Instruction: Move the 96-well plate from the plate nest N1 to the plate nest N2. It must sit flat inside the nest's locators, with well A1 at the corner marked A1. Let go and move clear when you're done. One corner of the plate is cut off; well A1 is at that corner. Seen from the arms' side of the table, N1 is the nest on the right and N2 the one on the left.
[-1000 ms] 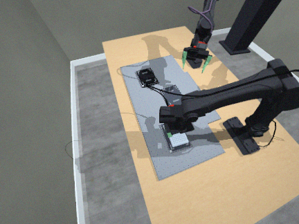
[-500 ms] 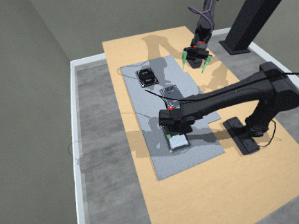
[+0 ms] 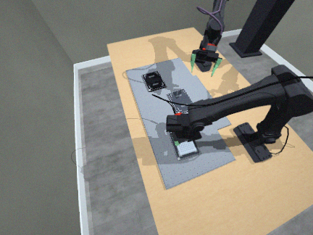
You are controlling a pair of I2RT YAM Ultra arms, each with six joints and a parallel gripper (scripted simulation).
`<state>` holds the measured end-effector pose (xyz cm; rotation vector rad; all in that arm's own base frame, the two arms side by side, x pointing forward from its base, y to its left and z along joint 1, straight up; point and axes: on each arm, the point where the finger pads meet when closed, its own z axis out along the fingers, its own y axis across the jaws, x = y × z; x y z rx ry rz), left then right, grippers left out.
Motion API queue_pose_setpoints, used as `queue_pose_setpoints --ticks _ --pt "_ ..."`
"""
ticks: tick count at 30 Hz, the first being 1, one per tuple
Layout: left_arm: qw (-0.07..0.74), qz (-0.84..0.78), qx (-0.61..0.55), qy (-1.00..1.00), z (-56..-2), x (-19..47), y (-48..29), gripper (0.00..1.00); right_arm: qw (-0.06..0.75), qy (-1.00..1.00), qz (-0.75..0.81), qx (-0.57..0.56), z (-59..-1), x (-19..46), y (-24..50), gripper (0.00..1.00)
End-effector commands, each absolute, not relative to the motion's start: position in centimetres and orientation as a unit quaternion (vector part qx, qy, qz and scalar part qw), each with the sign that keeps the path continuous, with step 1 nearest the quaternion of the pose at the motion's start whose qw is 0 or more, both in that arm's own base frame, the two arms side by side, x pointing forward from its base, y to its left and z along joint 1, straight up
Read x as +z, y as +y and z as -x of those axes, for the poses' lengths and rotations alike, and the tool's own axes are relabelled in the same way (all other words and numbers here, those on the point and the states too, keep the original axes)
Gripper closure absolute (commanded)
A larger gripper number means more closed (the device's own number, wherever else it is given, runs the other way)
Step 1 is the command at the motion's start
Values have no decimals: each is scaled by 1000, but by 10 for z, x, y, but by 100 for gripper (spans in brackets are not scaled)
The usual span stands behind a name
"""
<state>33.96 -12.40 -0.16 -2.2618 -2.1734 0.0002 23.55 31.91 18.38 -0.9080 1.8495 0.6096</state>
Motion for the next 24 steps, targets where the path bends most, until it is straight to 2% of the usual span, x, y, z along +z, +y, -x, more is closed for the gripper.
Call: queue_pose_setpoints --ticks 1,3,24 --pt "2 720 0 -694 -342 3 -125 21 487 750 368 256 -236 192 322 0" --pt "2 720 0 -694 -342 3 -125 0 487 750 368 256 -236 192 322 0" --pt "-23 720 -11 -694 -342 38 -129 0 487 750 368 256 -236 192 322 0"
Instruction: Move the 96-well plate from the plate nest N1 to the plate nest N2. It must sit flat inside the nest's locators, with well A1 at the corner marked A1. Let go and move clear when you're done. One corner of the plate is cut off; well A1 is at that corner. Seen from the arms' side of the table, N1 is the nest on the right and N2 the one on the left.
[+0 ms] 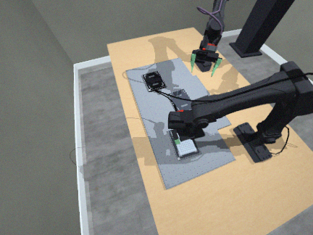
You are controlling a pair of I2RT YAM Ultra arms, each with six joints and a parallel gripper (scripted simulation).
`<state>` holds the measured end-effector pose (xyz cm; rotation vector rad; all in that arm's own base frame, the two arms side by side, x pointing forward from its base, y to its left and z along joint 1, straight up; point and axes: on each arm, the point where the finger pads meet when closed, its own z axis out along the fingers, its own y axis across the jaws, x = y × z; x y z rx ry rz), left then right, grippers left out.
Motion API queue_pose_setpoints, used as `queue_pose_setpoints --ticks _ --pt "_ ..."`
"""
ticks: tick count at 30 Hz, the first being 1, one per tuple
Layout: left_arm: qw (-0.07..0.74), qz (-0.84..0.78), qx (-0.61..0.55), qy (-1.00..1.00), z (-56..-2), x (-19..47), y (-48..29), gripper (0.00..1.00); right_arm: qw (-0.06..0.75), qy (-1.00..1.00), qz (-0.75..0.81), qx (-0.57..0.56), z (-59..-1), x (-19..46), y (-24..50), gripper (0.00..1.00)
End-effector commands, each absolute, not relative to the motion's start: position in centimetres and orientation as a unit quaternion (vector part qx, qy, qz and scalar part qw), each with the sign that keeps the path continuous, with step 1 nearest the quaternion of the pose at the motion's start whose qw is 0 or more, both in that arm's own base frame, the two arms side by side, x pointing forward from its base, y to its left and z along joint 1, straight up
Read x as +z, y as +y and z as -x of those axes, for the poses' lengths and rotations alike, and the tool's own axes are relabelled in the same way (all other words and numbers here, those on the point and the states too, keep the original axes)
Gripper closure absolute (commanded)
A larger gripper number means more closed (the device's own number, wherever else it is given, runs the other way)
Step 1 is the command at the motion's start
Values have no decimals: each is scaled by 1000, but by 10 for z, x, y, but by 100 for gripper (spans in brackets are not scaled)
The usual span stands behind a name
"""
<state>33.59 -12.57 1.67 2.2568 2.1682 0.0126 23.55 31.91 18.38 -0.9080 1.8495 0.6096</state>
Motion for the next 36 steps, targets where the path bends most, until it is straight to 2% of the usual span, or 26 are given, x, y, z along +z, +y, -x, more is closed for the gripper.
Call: queue_pose_setpoints --ticks 1,4,12,22,36 --pt "23 -720 11 694 -342 38 -129 0 487 750 368 256 -236 192 322 0" --pt "19 -722 10 691 -346 42 -129 0 487 750 368 256 -236 192 322 0" --pt "23 -723 12 691 -346 116 -128 0 487 750 368 256 -236 192 322 0" --pt "-2 -720 0 694 -342 100 -123 0 487 750 368 256 -236 192 322 0" --pt "136 -533 -23 835 -347 112 -129 0 487 750 368 256 -236 192 322 0"
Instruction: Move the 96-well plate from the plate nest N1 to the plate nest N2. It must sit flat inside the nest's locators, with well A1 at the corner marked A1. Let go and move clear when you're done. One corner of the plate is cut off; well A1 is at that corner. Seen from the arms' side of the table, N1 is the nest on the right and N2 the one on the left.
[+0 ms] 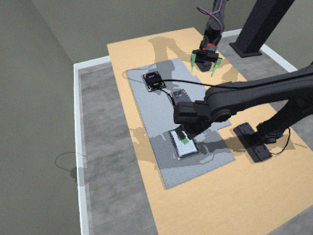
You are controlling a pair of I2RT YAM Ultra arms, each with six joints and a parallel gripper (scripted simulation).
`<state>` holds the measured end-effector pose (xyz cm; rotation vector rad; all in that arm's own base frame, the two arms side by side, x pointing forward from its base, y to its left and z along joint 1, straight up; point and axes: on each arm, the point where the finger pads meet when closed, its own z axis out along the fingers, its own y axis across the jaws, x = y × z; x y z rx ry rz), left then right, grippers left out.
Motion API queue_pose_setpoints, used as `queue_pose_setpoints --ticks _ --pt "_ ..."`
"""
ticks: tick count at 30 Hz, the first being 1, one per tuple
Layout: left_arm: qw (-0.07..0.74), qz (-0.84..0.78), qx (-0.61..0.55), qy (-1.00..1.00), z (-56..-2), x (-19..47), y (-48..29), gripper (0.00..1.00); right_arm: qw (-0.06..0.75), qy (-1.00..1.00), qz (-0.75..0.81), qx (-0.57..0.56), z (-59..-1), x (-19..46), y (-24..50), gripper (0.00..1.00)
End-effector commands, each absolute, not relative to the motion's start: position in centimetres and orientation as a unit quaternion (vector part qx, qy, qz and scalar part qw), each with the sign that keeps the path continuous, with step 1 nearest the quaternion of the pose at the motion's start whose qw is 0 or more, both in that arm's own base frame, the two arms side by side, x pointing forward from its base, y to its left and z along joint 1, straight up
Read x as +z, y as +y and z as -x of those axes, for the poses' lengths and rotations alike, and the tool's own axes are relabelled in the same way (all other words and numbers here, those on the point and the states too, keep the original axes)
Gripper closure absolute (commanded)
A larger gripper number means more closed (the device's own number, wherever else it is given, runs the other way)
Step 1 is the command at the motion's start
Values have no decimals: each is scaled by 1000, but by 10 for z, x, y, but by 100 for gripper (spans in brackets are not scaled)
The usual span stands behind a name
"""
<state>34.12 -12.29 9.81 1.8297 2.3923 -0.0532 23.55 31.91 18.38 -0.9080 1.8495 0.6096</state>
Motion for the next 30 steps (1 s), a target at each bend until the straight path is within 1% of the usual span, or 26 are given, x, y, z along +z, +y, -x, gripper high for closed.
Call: queue_pose_setpoints --ticks 1,12,14,22,27,30 --pt "146 -516 -26 844 -346 113 -128 0 487 750 368 256 -236 192 322 0" --pt "229 -343 -37 910 -332 119 -120 0 487 750 368 256 -236 192 322 0" --pt "229 -343 -37 910 -332 119 -120 0 487 750 368 256 -236 192 322 0" --pt "289 -197 -49 936 -320 122 -113 0 487 750 368 256 -236 192 322 0" --pt "299 -171 -52 937 -312 121 -112 0 487 750 368 256 -236 192 322 0" --pt "291 -179 -54 938 -306 118 -114 0 487 750 368 256 -236 192 322 0"
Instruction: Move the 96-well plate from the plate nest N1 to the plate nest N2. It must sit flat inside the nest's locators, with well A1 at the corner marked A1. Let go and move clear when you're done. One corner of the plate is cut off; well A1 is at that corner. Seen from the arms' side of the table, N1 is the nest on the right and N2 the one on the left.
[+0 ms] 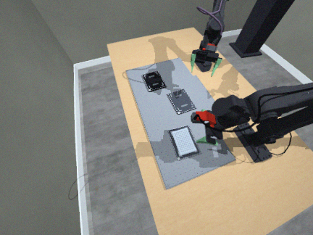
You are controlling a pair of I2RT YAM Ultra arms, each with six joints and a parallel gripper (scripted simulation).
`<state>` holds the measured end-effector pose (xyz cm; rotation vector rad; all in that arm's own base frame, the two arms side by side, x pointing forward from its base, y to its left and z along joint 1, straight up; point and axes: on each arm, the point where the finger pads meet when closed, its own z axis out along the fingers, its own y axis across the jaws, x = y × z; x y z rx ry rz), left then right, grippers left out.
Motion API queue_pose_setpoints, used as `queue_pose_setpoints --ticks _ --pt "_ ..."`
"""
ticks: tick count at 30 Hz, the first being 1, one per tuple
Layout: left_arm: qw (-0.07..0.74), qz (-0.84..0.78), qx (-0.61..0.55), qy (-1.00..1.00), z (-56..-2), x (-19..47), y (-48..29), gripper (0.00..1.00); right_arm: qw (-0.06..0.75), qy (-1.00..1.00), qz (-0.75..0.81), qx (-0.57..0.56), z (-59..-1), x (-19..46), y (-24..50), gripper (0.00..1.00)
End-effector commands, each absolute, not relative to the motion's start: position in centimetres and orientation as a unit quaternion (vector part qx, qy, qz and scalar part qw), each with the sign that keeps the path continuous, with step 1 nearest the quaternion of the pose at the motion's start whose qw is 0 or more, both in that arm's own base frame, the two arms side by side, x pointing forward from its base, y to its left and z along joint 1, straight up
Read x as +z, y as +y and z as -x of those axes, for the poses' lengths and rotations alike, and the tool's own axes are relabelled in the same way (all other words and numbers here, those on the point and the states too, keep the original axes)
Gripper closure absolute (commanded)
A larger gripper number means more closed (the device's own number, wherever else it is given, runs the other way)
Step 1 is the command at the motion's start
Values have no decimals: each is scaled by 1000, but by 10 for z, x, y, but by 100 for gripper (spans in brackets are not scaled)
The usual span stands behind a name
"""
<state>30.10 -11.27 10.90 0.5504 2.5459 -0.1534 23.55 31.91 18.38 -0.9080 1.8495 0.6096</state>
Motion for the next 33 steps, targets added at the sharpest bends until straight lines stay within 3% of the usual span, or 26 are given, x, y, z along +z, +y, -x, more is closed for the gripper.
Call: queue_pose_setpoints --ticks 1,33 --pt "291 -179 -54 938 -306 118 -114 0 487 750 368 256 -236 192 322 0" --pt "292 -178 -53 938 -309 119 -113 0 487 750 368 256 -236 192 322 0"
